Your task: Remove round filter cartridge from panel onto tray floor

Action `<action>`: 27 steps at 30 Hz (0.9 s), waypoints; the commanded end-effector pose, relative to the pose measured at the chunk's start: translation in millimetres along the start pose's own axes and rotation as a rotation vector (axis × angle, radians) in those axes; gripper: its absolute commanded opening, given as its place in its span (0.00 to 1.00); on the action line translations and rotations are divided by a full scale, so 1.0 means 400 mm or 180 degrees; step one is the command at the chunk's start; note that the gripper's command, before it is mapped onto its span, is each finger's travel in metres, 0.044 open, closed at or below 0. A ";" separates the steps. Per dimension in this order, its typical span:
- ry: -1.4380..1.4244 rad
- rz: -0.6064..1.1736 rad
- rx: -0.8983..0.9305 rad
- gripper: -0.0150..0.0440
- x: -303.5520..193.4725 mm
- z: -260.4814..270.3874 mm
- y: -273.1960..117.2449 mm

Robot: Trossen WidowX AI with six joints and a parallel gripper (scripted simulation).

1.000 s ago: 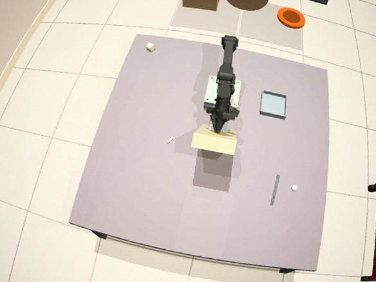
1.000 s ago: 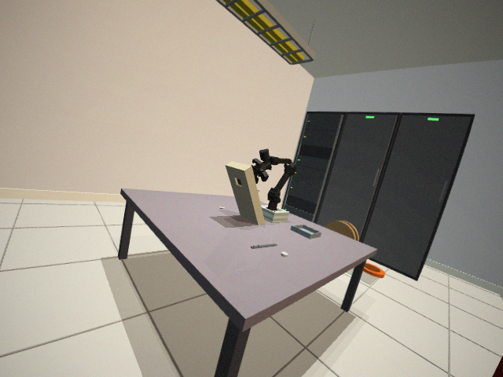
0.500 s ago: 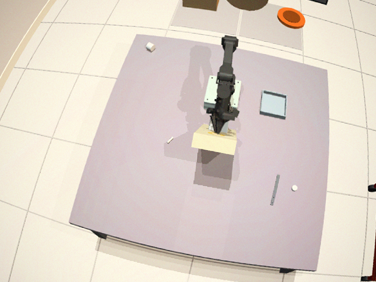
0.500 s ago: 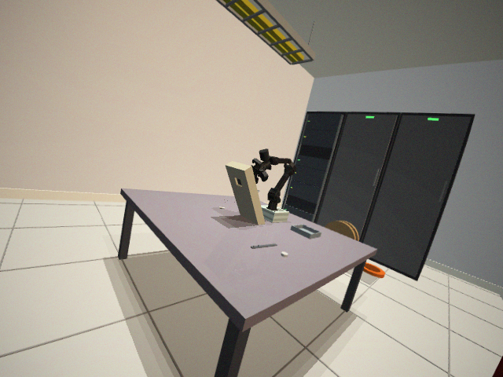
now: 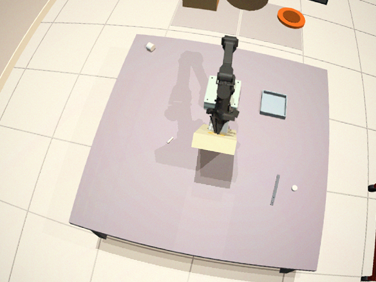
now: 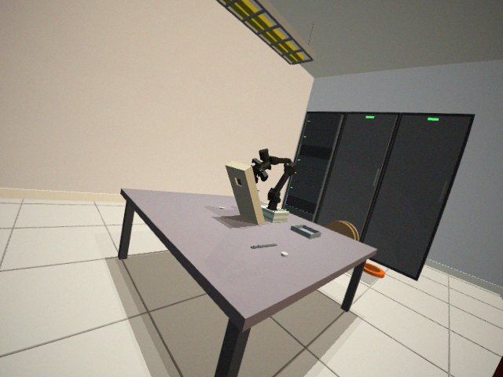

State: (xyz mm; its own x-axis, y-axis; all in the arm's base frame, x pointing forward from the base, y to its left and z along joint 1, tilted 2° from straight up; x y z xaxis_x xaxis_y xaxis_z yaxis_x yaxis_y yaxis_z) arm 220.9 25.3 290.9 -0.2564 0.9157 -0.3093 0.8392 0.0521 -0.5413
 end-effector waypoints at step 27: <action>-0.0016 -0.0004 -0.0012 0.45 0.002 0.005 0.002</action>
State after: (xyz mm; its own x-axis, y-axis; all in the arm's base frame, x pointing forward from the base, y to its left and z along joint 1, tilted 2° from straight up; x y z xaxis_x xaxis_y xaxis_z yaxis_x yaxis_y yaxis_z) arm 220.8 25.4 291.1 -0.2547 0.9159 -0.3103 0.8427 0.0528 -0.5357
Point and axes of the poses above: the point midway between the two fingers, 35 mm back from their tips, its own y axis out along the fingers, its own z axis across the jaws, x = y × z, the point moved 10 cm from there along -y, back along the fingers, and after that the axes turned 6 degrees about y, right-handed, at the moved point
